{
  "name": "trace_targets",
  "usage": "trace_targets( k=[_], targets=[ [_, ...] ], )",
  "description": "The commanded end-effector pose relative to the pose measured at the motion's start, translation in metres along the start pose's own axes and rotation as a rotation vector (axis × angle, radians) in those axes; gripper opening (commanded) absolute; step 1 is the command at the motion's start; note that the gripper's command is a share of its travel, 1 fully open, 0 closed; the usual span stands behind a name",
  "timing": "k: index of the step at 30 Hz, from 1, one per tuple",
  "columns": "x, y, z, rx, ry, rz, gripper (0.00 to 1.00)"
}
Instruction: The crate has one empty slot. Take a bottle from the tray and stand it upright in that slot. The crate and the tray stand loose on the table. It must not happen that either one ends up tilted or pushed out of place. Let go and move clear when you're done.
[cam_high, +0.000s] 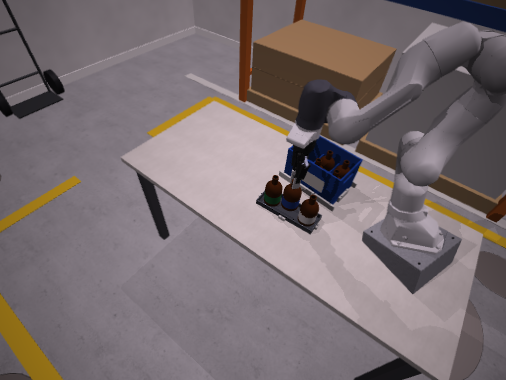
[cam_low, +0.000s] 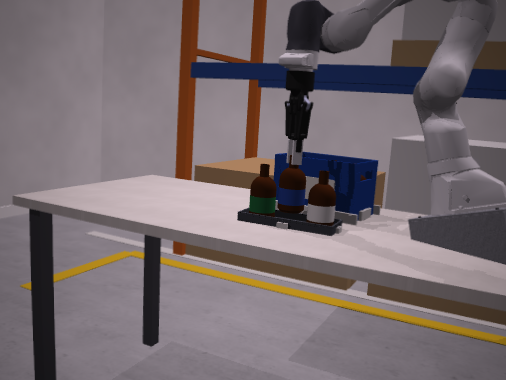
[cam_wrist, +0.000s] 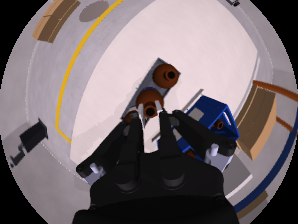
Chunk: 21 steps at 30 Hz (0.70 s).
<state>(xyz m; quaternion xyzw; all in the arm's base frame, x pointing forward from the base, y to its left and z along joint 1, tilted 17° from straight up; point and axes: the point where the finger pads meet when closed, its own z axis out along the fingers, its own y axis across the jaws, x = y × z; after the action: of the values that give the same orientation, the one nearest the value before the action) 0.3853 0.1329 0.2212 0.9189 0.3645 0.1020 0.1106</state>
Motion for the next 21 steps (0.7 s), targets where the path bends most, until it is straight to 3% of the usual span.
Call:
trace_targets(
  k=[1,21],
  targets=[
    [0.0001,-0.0003,-0.0032,0.003,0.0,-0.003,0.0],
    [0.0001,-0.0004,-0.0052,0.003,0.0,-0.003,0.0]
  ],
)
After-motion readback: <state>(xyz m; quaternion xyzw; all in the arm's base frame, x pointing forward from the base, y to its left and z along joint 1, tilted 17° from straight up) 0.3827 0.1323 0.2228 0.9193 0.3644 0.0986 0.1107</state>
